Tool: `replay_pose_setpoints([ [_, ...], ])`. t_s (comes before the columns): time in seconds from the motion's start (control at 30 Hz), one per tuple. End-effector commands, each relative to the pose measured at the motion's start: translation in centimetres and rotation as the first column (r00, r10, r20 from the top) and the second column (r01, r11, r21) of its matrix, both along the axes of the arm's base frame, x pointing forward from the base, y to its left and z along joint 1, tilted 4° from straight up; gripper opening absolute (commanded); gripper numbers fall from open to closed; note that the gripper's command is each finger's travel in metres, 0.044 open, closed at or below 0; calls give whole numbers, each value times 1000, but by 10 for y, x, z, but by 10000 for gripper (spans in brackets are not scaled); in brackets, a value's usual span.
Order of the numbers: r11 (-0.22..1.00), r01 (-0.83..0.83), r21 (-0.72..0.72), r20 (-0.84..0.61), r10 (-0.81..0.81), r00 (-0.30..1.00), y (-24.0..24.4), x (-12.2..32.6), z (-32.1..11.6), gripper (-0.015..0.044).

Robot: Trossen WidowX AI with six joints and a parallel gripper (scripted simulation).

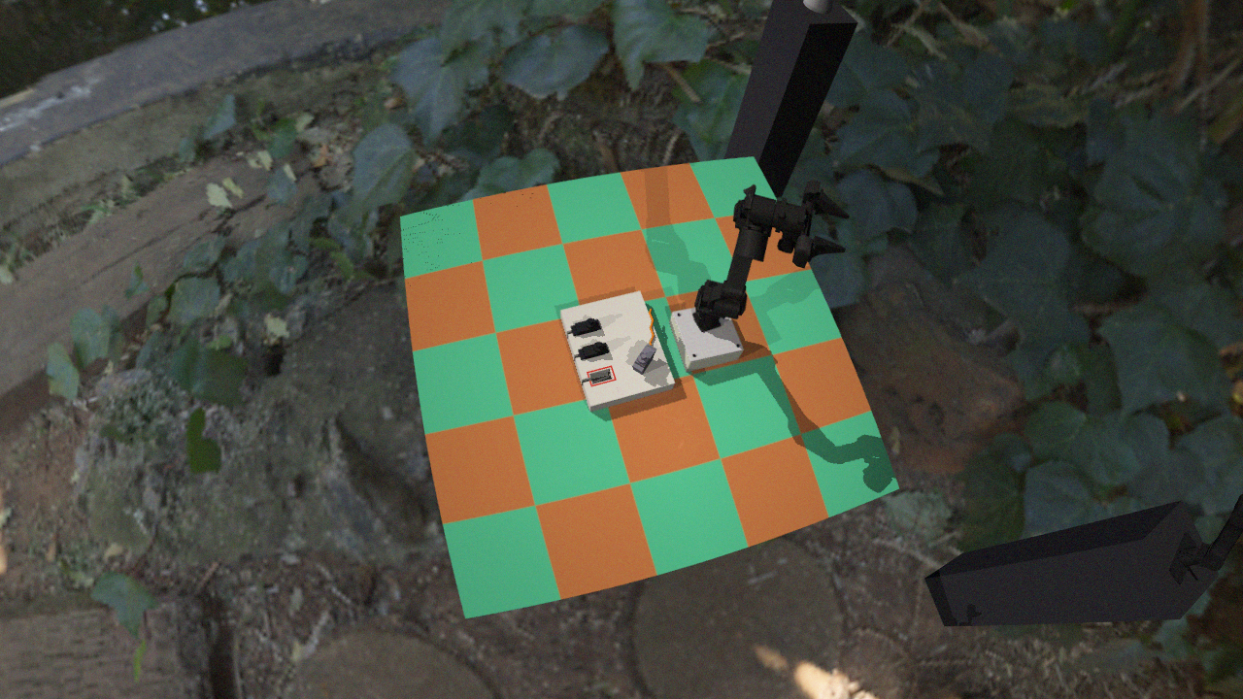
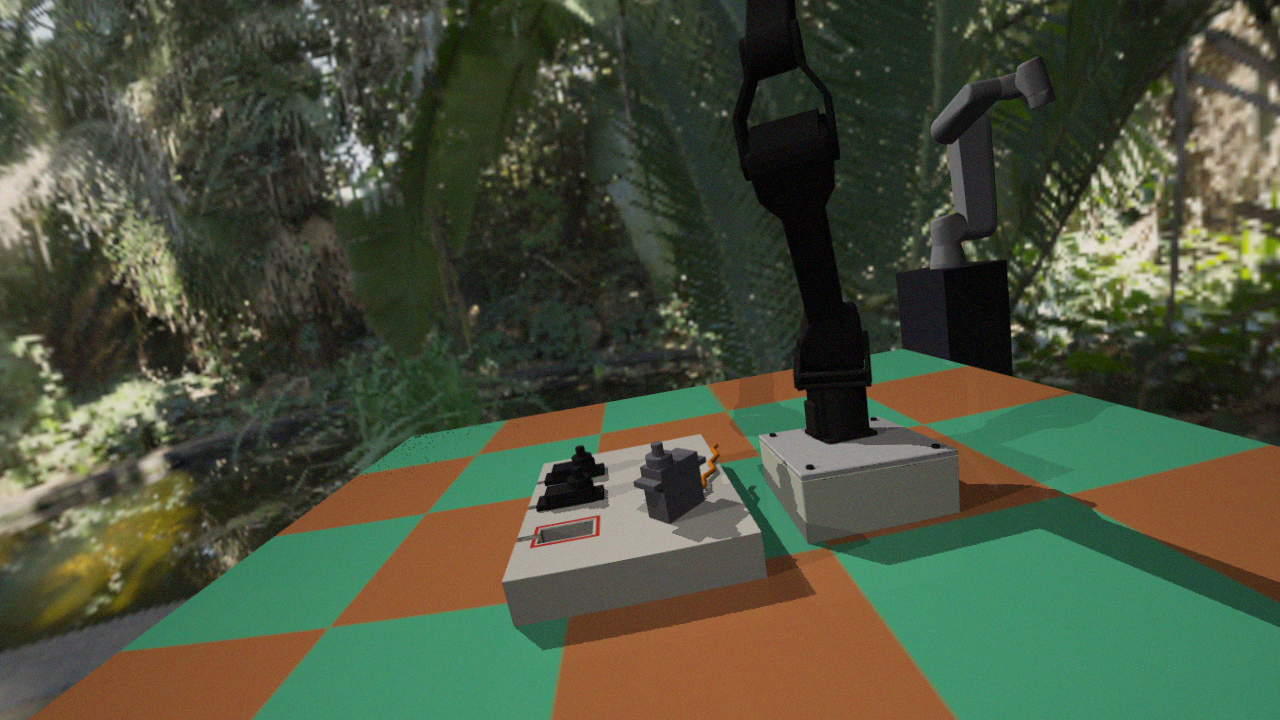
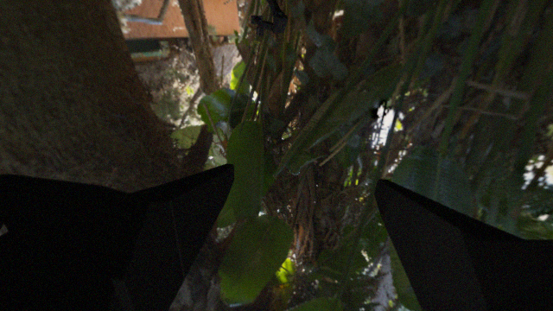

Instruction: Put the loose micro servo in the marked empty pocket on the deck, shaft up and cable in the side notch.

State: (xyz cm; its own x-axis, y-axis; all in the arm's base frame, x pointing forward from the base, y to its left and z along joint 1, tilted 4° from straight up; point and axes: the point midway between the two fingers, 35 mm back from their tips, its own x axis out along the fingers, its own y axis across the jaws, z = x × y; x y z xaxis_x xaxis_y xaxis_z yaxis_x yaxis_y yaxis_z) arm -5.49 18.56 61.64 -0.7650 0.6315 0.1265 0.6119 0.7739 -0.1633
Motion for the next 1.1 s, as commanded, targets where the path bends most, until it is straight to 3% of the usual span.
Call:
replay_pose_setpoints([
  [0.0, 1000, 0, 5, 1, 0, 1000, -1, -1, 0, 426],
  [0.33, 995, -44, 91, 5, 43, 999, -19, -19, 11, 440],
  [0.73, 942, -182, 283, 2, 189, 982, -80, -59, 30, 440],
  [1.07, 830, -326, 454, -4, 367, 930, -155, -79, 43, 440],
])
